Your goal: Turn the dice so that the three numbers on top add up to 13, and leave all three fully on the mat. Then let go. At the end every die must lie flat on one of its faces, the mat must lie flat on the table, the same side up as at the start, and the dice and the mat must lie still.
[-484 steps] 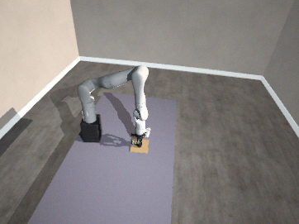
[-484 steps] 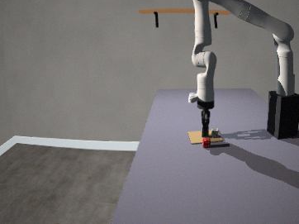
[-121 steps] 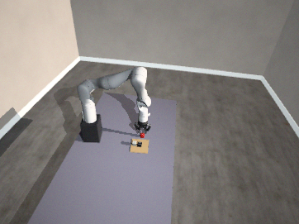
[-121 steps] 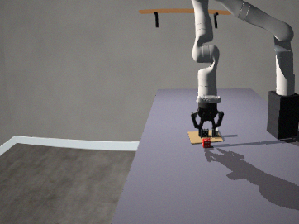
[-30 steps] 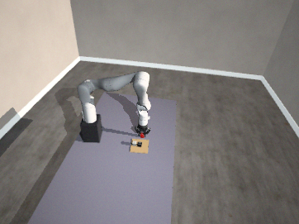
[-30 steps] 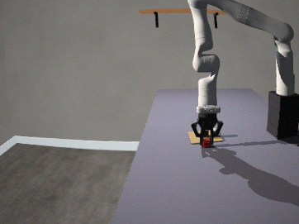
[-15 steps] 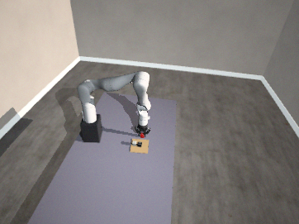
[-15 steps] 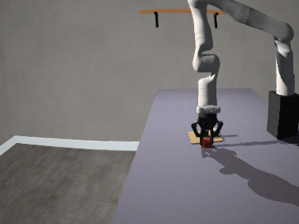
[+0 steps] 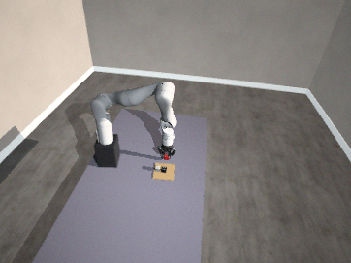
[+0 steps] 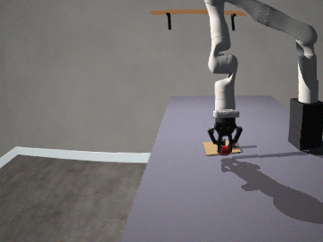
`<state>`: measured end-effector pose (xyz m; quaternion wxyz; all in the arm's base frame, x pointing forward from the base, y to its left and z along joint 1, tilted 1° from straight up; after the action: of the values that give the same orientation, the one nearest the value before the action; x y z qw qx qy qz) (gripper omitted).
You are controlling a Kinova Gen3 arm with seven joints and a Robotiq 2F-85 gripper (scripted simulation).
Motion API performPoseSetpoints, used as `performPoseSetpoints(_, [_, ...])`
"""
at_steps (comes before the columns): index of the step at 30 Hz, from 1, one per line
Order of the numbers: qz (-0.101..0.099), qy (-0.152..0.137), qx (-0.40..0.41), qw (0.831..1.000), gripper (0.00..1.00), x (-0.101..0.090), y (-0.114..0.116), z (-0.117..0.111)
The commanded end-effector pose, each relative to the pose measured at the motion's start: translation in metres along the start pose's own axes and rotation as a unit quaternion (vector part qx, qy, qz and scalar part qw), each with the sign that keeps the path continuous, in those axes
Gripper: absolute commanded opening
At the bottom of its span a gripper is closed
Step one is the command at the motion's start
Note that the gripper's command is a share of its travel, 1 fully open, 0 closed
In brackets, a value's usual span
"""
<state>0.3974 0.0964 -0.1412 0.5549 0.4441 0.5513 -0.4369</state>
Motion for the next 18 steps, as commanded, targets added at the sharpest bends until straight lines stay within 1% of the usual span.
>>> performPoseSetpoints(1, [0.006, -0.002, 0.001, 1.0, 0.26, -0.017, 0.005, 0.003])
performPoseSetpoints(8, [0.006, -0.002, 0.001, 1.0, 0.26, -0.057, 0.004, 0.002])
performPoseSetpoints(11, [0.006, -0.002, 0.001, 1.0, 0.26, -0.07, 0.004, 0.002])
performPoseSetpoints(13, [0.006, -0.002, 0.001, 1.0, 0.26, -0.07, 0.004, 0.002])
performPoseSetpoints(18, [0.006, -0.002, 0.001, 1.0, 0.26, -0.083, 0.004, 0.002])
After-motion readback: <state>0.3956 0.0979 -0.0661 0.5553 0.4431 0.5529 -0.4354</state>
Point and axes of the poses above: the point where the finger pads meet when closed, its own x axis out along the fingers, its own y axis across the jaws, z = x × y, the point moved 1 cm from there along -x, back along the fingers, and after that the axes turned 11 degrees about -x, right-handed, at the moved point
